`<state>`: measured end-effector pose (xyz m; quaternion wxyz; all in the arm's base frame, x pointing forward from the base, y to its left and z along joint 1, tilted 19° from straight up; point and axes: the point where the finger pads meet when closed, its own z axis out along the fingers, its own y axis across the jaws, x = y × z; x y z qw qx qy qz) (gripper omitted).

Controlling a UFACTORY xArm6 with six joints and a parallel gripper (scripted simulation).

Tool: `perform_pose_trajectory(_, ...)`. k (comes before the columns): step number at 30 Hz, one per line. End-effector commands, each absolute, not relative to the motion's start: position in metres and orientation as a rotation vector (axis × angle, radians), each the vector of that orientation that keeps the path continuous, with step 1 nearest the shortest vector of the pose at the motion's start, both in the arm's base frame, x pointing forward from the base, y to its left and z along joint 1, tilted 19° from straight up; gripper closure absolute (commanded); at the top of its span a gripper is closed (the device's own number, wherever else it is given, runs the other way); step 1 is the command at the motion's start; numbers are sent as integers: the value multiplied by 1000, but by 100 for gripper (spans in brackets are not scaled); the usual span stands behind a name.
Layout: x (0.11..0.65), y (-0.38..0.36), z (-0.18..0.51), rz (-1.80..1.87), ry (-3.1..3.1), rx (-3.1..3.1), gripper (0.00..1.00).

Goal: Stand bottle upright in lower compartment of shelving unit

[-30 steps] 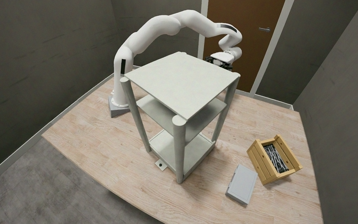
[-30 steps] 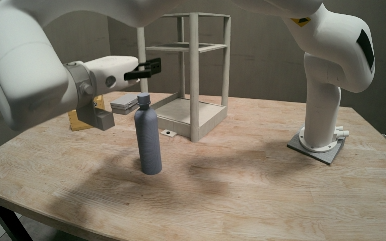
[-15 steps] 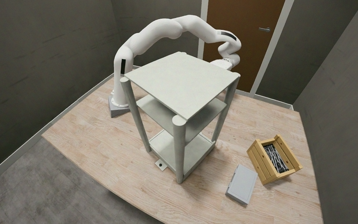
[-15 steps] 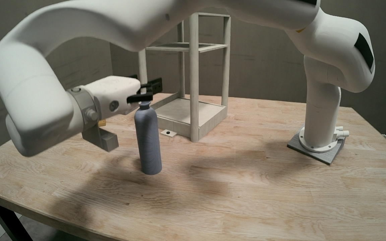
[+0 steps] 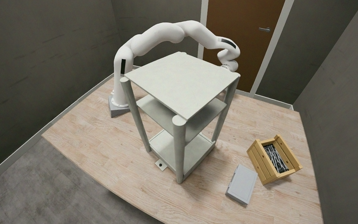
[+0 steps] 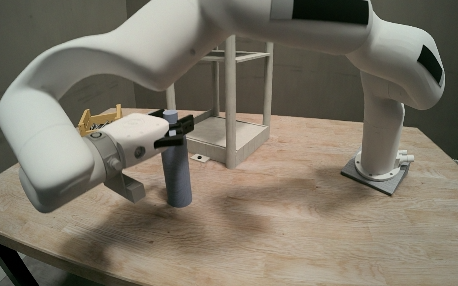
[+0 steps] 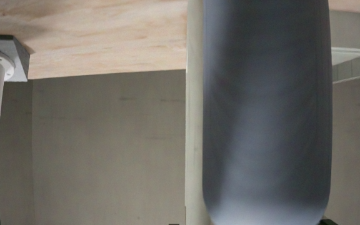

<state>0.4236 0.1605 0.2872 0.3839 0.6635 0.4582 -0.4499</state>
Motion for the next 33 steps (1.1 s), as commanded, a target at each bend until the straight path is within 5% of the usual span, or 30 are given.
perform_pose_trajectory(1, 427, 165, 272, -1143, 1167, 1695, 23)
perform_pose_trajectory(33, 438, 180, 220, -1143, 1167, 1695, 23)
